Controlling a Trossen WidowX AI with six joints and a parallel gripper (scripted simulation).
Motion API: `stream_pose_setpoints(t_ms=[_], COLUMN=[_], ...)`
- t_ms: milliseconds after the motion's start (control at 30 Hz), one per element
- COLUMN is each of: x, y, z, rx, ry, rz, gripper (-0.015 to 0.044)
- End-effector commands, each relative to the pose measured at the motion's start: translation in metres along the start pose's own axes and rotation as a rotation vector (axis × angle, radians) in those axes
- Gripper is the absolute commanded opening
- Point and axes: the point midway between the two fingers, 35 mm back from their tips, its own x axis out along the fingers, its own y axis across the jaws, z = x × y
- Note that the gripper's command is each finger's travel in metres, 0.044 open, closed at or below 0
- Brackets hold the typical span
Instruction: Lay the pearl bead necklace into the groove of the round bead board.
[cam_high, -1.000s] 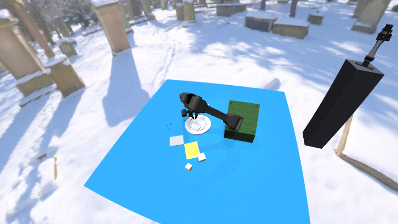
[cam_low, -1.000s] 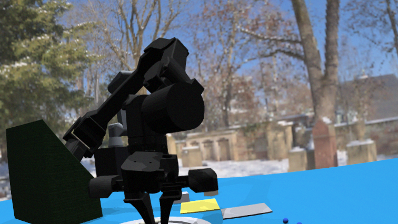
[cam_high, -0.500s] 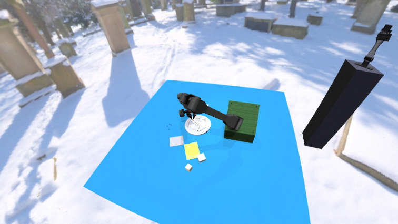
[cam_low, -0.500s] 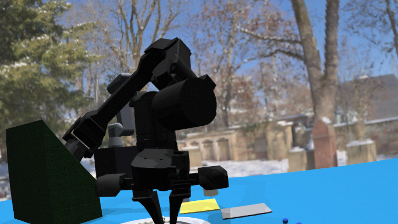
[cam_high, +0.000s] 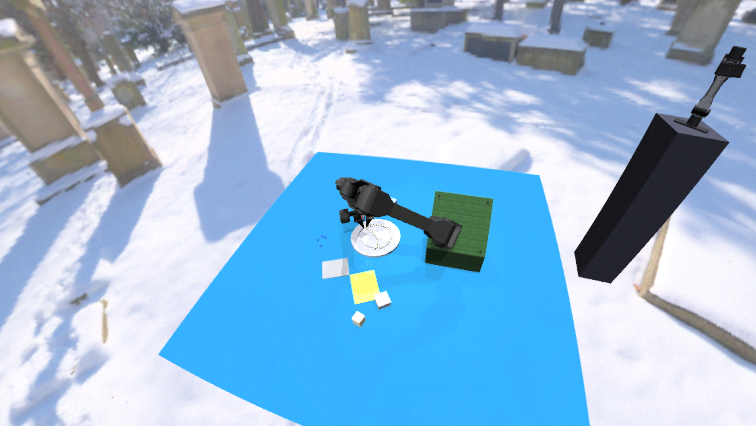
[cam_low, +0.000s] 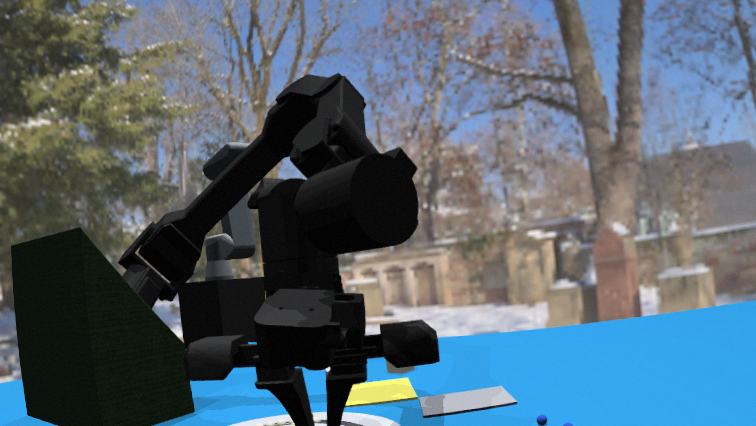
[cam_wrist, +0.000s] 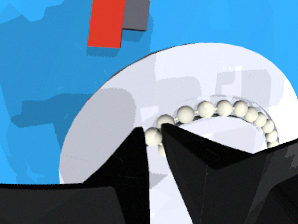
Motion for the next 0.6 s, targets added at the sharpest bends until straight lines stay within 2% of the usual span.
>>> stream_pose_setpoints(t_ms=[0,433,567], x=[-0.0003,-0.0015,-0.0048], y=[0.0000,-0.0008,-0.0008], z=[-0.0002,-0.0006,-0.0005], rx=[0.000,0.006,0.005], ry=[0.000,0.003,0.004], rz=[-0.001,-0.001,0.004], gripper=[0.0105,0.0440,0.0440])
